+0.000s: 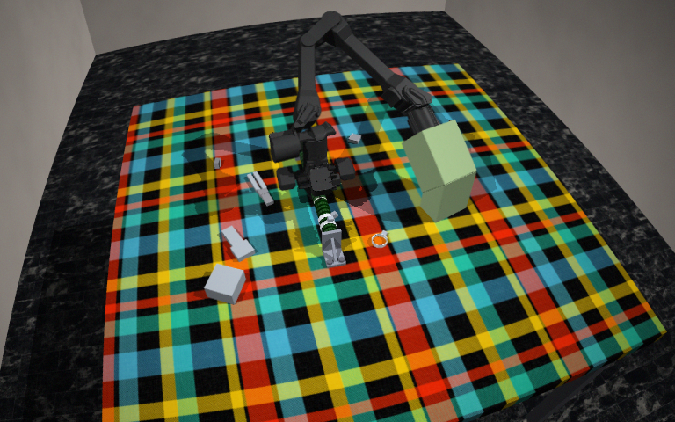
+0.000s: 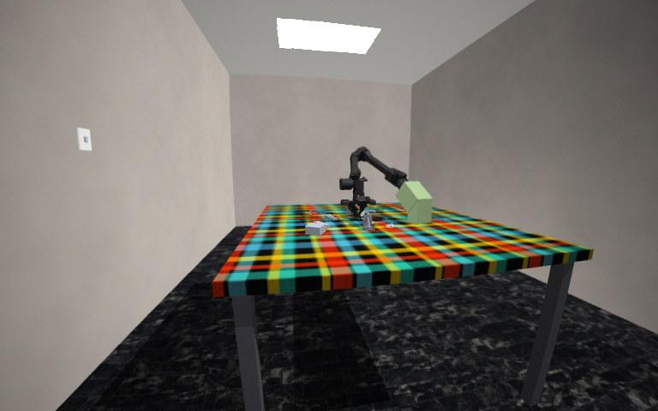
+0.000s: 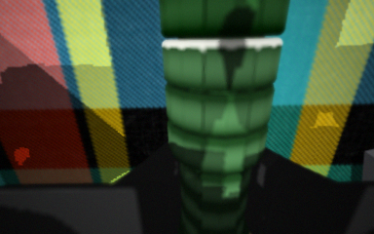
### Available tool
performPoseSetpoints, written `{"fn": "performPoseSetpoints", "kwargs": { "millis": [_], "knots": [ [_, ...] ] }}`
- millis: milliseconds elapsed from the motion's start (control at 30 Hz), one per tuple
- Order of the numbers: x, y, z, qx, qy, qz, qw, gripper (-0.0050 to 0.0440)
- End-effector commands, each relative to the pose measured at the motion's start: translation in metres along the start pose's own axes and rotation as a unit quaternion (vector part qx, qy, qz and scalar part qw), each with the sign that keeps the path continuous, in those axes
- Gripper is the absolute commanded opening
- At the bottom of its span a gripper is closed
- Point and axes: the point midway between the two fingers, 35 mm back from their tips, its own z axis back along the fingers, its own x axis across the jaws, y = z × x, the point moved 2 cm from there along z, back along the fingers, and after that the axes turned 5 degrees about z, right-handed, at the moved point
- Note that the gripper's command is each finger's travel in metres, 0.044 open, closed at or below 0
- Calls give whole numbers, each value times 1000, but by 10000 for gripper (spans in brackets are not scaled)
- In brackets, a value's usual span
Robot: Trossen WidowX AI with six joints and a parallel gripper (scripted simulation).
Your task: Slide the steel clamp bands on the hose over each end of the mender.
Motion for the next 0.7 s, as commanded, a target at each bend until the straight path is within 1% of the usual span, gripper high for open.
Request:
{"fn": "performPoseSetpoints", "kwargs": {
  "millis": [0, 167, 233, 300, 333, 367, 500, 667],
  "knots": [
    [0, -1, 0, -2, 0, 2, 1000, 77],
    [0, -1, 0, -2, 0, 2, 1000, 43],
    [0, -1, 0, -2, 0, 2, 1000, 43],
    [0, -1, 0, -2, 0, 2, 1000, 30],
    [0, -1, 0, -2, 0, 2, 1000, 6],
    [0, -1, 0, -2, 0, 2, 1000, 0],
    [0, -1, 0, -2, 0, 2, 1000, 0],
    [0, -1, 0, -2, 0, 2, 1000, 120]
  ]
}}
